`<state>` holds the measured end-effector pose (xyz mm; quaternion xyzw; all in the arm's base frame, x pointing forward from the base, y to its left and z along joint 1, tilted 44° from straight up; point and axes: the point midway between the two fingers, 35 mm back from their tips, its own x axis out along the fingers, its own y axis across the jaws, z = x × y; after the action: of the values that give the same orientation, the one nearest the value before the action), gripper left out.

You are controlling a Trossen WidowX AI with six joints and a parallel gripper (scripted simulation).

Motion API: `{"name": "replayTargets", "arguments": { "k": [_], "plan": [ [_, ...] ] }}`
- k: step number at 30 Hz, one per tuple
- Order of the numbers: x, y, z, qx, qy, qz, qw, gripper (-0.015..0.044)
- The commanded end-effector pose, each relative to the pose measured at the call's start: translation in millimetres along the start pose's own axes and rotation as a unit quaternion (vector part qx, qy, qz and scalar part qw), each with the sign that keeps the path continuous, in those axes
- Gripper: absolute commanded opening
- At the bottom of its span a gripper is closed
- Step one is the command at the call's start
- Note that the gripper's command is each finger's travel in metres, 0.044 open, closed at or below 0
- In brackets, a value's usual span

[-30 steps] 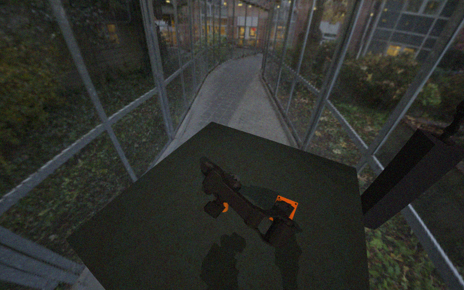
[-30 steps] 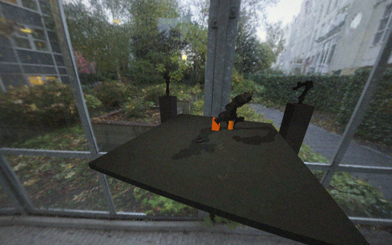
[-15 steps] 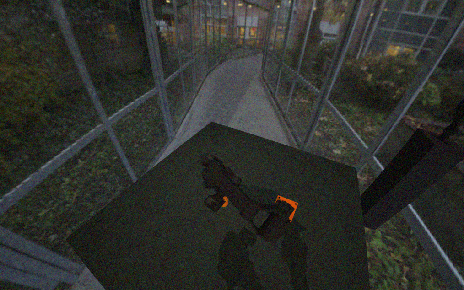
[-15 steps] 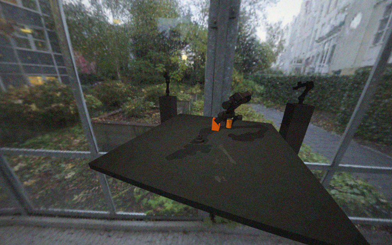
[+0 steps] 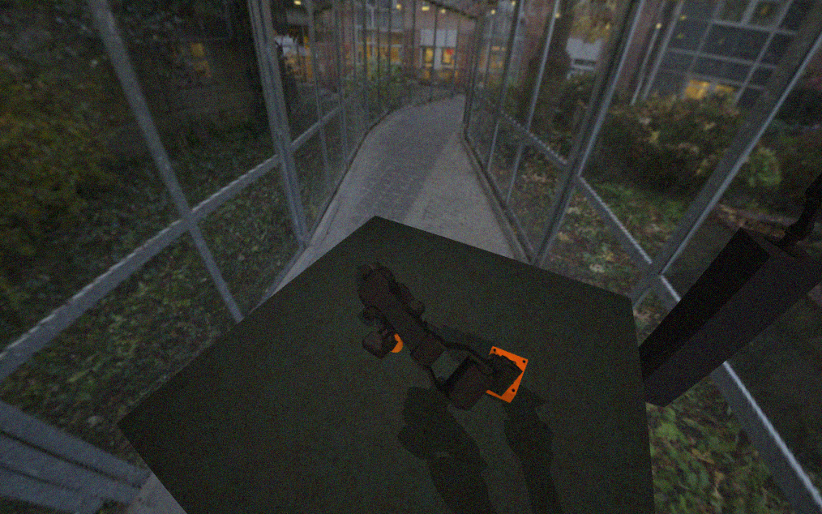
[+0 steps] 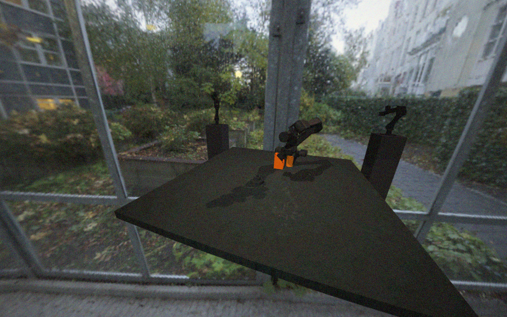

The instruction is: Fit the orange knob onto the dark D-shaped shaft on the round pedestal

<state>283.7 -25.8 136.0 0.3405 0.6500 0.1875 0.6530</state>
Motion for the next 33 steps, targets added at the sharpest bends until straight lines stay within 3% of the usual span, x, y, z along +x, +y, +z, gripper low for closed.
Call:
{"name": "replayTargets", "arguments": {
  "k": [1, 33],
  "plan": [
    [0.1, -13.1, 9.6, -0.001, -0.003, -0.003, 1.0, 0.0],
    [18.3, -102.3, 51.8, -0.002, -0.004, -0.005, 1.0, 0.0]
  ]
}}
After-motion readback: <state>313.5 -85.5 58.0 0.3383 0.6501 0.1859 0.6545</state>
